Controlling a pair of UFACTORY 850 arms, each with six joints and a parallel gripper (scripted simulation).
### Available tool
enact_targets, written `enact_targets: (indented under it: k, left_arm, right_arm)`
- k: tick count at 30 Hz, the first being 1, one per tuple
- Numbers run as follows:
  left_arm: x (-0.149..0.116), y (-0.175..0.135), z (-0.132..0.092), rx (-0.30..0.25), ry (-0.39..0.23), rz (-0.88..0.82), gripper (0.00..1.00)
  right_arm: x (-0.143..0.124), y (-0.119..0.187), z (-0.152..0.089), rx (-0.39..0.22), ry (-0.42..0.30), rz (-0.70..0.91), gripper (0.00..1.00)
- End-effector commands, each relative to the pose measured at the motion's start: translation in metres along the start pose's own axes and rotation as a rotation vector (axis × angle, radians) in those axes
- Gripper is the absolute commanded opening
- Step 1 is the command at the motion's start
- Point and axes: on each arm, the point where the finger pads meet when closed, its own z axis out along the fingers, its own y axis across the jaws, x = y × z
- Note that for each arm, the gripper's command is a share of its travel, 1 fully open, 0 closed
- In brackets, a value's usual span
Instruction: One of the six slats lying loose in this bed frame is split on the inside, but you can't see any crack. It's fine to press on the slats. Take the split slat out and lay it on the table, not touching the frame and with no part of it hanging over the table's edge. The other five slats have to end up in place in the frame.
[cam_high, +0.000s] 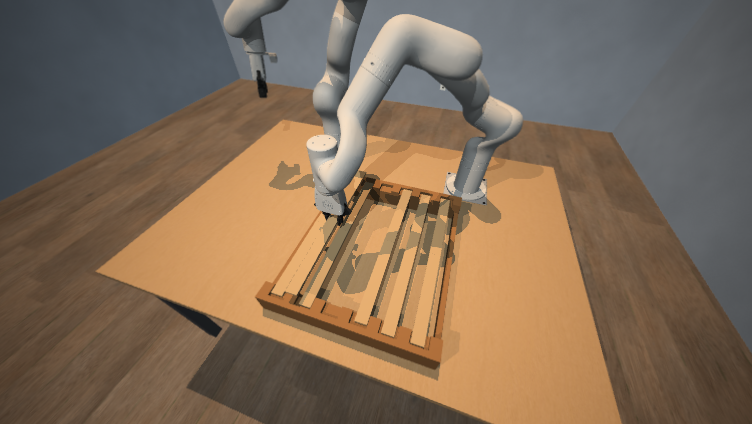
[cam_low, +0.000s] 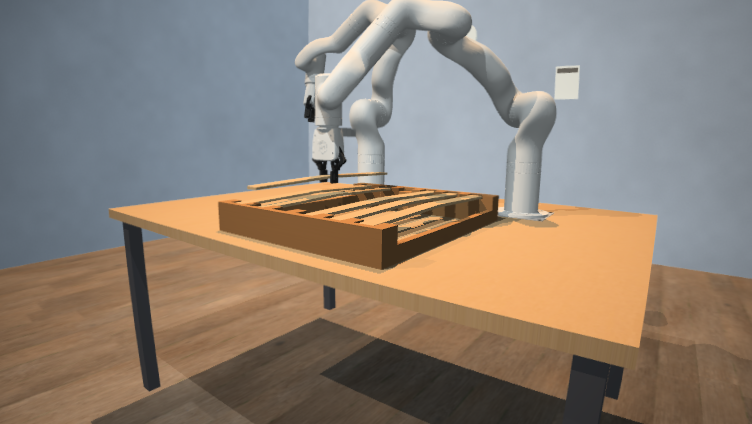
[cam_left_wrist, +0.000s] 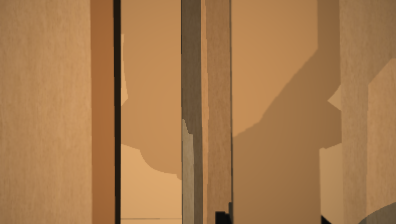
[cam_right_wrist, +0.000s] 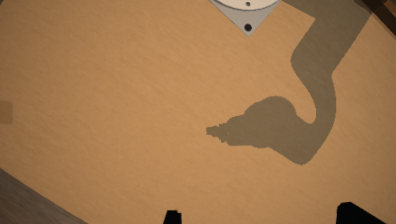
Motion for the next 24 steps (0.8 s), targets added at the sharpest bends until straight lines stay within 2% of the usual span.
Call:
enact_targets:
  k: [1, 15, 16, 24]
  left_arm:
    - [0.000, -0.058, -0.001, 0.002, -0.003, 0.002, 0.00]
    - [0.000, -0.058, -0.001, 0.002, -0.003, 0.002, 0.00]
    - [-0.001, -0.118, -0.001, 0.002, -0.003, 0.001, 0.00]
    - [-0.001, -0.118, -0.001, 0.002, -0.003, 0.001, 0.00]
  right_arm:
    - [-0.001, 0.000, -0.001, 0.001, -0.002, 0.000, 1.00]
    - [-0.001, 0.000, -0.001, 0.001, -0.002, 0.000, 1.00]
    - [-0.001, 0.000, -0.001, 0.001, -0.002, 0.000, 1.00]
    - [-0.001, 0.000, -0.001, 0.001, -0.002, 0.000, 1.00]
